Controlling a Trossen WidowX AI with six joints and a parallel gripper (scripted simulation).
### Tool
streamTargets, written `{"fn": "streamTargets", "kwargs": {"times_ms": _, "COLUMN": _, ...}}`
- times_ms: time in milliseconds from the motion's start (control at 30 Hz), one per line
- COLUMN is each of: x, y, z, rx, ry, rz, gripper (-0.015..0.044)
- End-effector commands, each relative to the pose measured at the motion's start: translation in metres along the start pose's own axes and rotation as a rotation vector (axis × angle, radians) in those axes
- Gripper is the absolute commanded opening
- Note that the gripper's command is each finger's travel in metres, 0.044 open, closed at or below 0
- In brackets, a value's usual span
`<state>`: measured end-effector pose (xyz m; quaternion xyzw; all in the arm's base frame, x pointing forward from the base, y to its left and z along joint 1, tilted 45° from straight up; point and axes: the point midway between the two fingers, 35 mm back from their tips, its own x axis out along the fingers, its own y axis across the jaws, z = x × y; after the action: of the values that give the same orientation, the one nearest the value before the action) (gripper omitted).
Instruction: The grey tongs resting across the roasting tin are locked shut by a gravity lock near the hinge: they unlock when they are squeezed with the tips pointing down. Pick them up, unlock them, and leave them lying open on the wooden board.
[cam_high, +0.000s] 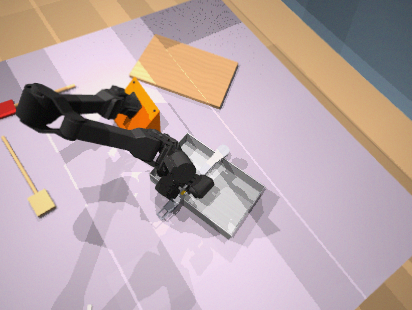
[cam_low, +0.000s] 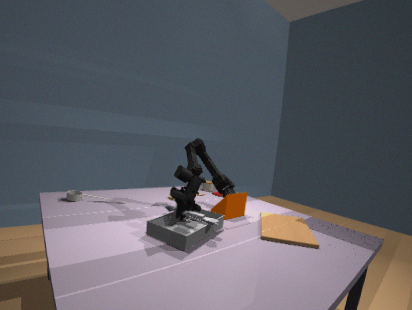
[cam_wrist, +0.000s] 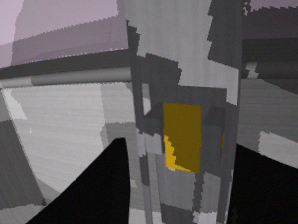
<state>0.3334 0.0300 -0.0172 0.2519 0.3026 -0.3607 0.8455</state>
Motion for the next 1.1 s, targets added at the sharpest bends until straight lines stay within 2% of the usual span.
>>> {"fn": "streamTargets", "kwargs": {"times_ms": 0, "x": 0.000, "y": 0.000, "z": 0.000, "rx": 0.001, "ry": 0.000, "rz": 0.000, "gripper": 0.0082}}
{"fn": "streamTargets", "kwargs": {"times_ms": 233, "x": 0.000, "y": 0.000, "z": 0.000, "rx": 0.001, "ry": 0.000, "rz": 0.000, "gripper": 0.0036}}
{"fn": "streamTargets", "kwargs": {"times_ms": 467, "x": -0.005, "y": 0.004, "z": 0.000, "rx": 0.001, "ry": 0.002, "rz": -0.001, "gripper": -0.0148}}
{"fn": "streamTargets", "kwargs": {"times_ms": 700, "x": -0.064, "y": 0.038, "z": 0.000, "rx": -0.001, "ry": 0.006, "rz": -0.003, "gripper": -0.0150}}
{"fn": "streamTargets", "kwargs": {"times_ms": 1067, "x": -0.067, "y": 0.039, "z": 0.000, "rx": -0.001, "ry": 0.007, "rz": -0.006, "gripper": -0.0150}}
